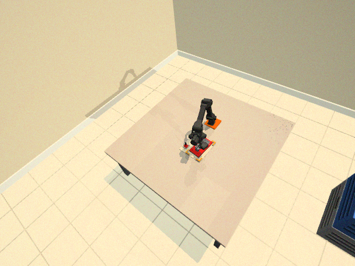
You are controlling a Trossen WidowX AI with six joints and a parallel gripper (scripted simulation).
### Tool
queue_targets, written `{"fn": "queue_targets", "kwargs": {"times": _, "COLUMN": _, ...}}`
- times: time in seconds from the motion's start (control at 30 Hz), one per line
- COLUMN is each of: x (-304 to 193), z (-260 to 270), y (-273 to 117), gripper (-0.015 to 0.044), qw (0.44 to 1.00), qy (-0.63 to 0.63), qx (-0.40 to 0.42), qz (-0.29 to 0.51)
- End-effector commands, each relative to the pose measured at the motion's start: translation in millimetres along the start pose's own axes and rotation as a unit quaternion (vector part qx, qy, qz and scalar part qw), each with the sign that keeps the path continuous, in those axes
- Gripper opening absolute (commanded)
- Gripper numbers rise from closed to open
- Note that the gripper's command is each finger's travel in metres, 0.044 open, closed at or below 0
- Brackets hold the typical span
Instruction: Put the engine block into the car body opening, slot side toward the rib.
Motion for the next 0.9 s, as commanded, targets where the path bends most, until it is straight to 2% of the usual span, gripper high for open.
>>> {"fn": "queue_targets", "kwargs": {"times": 0.0, "x": -0.2, "z": 0.3, "y": 0.2, "gripper": 0.0159, "qw": 1.000, "qy": -0.024, "qx": 0.001, "qz": 0.001}}
{"fn": "queue_targets", "kwargs": {"times": 0.2, "x": -0.2, "z": 0.5, "y": 0.2, "gripper": 0.0159, "qw": 0.994, "qy": -0.113, "qx": 0.001, "qz": 0.001}}
{"fn": "queue_targets", "kwargs": {"times": 0.33, "x": -0.2, "z": 0.5, "y": 0.2, "gripper": 0.0159, "qw": 0.992, "qy": -0.124, "qx": 0.001, "qz": 0.001}}
{"fn": "queue_targets", "kwargs": {"times": 0.87, "x": -0.2, "z": 0.8, "y": 1.2, "gripper": 0.0159, "qw": 1.000, "qy": 0.012, "qx": 0.001, "qz": 0.001}}
Point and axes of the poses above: the point midway between the two fingers, 35 mm back from their tips, its own y axis out along the fingers, its own z axis across the jaws, x = y × z, the point moved 8 cm from there along -y, back along the fingers, and after that the axes turned 8 degrees about y, right-handed, at the moved point
